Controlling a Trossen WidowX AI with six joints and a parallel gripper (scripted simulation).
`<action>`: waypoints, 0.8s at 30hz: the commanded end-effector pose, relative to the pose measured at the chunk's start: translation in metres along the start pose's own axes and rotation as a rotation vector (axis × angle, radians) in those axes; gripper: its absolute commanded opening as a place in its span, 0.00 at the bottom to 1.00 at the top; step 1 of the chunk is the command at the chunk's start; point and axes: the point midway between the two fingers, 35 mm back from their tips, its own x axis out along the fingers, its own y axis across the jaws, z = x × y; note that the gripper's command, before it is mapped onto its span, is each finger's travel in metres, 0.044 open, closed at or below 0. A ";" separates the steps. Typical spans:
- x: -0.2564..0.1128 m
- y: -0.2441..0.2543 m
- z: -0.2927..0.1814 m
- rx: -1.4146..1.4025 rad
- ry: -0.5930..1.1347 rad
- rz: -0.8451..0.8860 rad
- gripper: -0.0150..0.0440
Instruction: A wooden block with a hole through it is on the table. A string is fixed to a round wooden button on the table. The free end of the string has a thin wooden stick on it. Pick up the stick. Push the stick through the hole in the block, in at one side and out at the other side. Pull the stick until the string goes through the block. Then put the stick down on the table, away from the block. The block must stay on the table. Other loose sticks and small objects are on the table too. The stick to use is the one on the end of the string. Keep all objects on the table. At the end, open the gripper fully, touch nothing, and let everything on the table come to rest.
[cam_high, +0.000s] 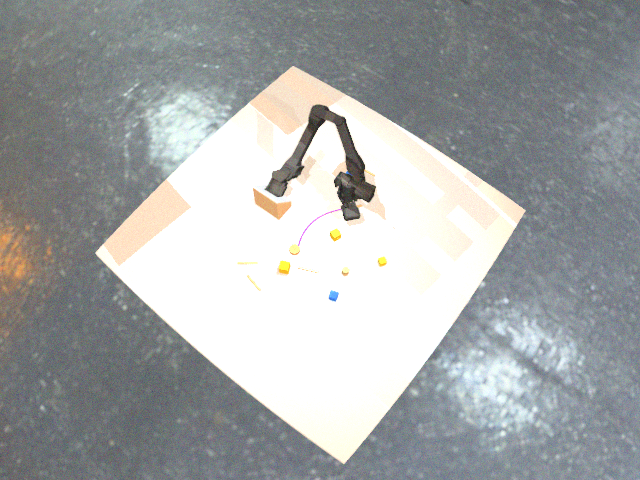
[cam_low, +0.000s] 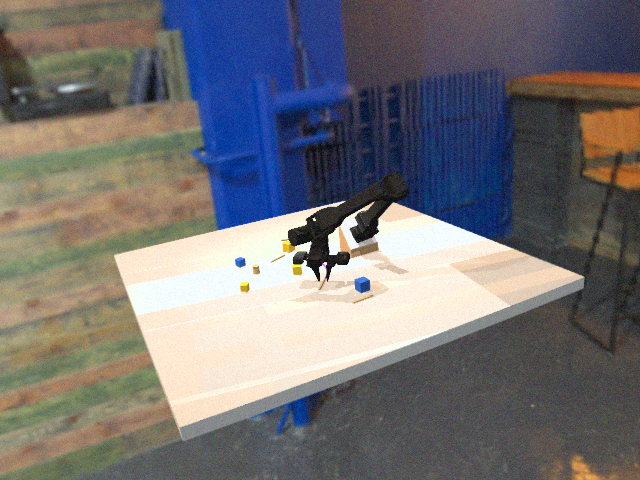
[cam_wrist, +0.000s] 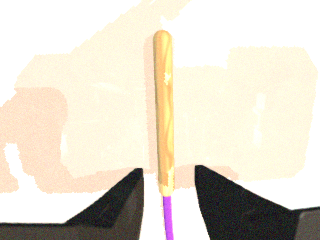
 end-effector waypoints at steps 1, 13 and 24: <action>0.001 0.001 -0.001 0.006 -0.001 0.007 0.47; 0.000 0.000 0.000 0.001 0.001 0.001 0.25; -0.008 -0.001 0.000 0.001 0.003 -0.001 0.25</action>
